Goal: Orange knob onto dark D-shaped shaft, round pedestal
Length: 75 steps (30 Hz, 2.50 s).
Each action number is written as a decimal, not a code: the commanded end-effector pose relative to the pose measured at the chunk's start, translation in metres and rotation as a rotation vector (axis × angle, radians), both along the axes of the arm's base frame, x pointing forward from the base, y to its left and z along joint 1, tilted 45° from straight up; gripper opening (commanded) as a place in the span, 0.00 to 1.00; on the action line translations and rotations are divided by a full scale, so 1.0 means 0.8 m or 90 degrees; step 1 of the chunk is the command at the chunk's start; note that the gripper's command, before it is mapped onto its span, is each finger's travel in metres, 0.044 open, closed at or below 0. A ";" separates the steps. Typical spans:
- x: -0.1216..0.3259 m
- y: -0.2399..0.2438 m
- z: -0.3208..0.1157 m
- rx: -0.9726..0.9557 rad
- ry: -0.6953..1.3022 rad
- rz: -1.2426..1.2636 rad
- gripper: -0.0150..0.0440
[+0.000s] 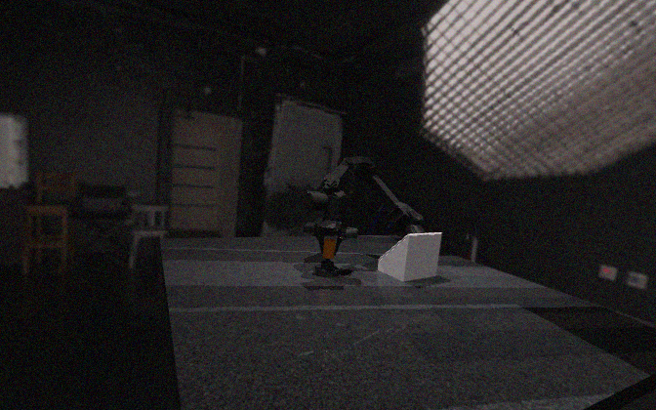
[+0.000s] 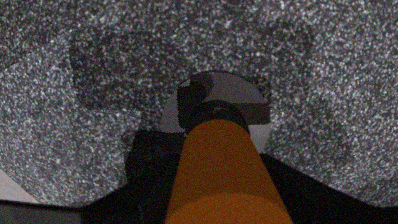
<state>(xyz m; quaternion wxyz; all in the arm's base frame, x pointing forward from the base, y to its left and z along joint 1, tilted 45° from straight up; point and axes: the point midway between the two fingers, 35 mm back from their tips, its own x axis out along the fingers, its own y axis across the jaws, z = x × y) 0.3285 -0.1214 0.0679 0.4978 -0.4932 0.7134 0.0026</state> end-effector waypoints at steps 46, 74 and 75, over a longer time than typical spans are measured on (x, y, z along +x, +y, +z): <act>0.005 0.000 0.004 0.002 0.099 0.102 0.25; -0.002 -0.002 -0.001 0.004 0.193 0.197 0.25; -0.002 -0.002 -0.001 0.004 0.193 0.197 0.25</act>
